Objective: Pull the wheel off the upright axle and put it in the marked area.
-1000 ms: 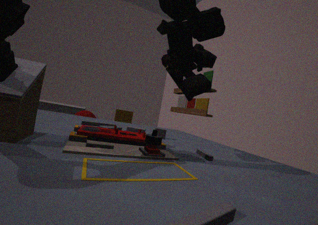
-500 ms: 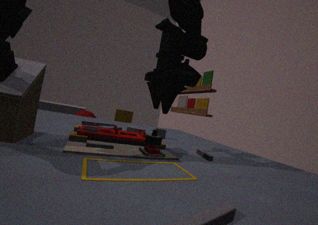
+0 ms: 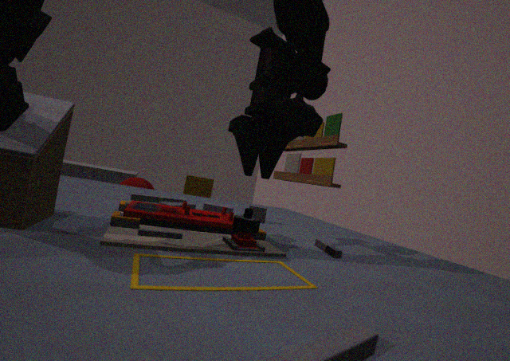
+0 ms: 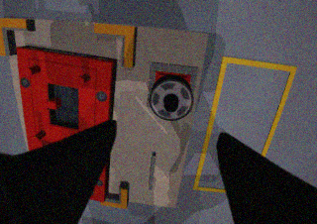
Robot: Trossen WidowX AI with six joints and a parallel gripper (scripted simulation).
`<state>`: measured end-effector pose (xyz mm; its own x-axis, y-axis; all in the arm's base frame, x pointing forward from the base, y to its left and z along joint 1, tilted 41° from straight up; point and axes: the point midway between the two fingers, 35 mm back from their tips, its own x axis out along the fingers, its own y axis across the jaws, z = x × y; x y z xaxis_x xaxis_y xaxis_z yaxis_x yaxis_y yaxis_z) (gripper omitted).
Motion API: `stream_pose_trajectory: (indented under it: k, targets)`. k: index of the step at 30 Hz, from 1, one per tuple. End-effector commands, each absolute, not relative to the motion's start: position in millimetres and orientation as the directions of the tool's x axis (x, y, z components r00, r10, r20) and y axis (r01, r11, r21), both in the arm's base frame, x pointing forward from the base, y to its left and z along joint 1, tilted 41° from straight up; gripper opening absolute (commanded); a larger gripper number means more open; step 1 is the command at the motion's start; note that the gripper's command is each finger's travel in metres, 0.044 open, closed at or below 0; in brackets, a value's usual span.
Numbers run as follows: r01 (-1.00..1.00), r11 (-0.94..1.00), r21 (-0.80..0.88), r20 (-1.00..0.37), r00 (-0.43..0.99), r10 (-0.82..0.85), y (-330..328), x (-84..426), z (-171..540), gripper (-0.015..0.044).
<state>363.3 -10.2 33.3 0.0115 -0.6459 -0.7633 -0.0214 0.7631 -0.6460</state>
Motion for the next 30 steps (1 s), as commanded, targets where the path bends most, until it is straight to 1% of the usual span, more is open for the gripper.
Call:
stream_pose_trajectory:
  k: [1, 11, 24, 28, 30]
  targets:
    - [-0.019, 0.759, -0.651, -0.759, 0.009, -0.651, -19, 364, 26, 0.03]
    - [-0.019, 0.756, -0.654, -0.757, 0.009, -0.654, -59, 362, -20, 0.03]
    - [-0.019, 0.756, -0.654, -0.756, 0.009, -0.654, -61, 361, -21, 0.03]
    - [-0.011, 0.76, -0.65, -0.76, 0.015, -0.649, -59, 364, -20, 0.0195]
    - [-0.011, 0.76, -0.65, -0.76, 0.015, -0.649, -59, 364, -20, 0.0182]
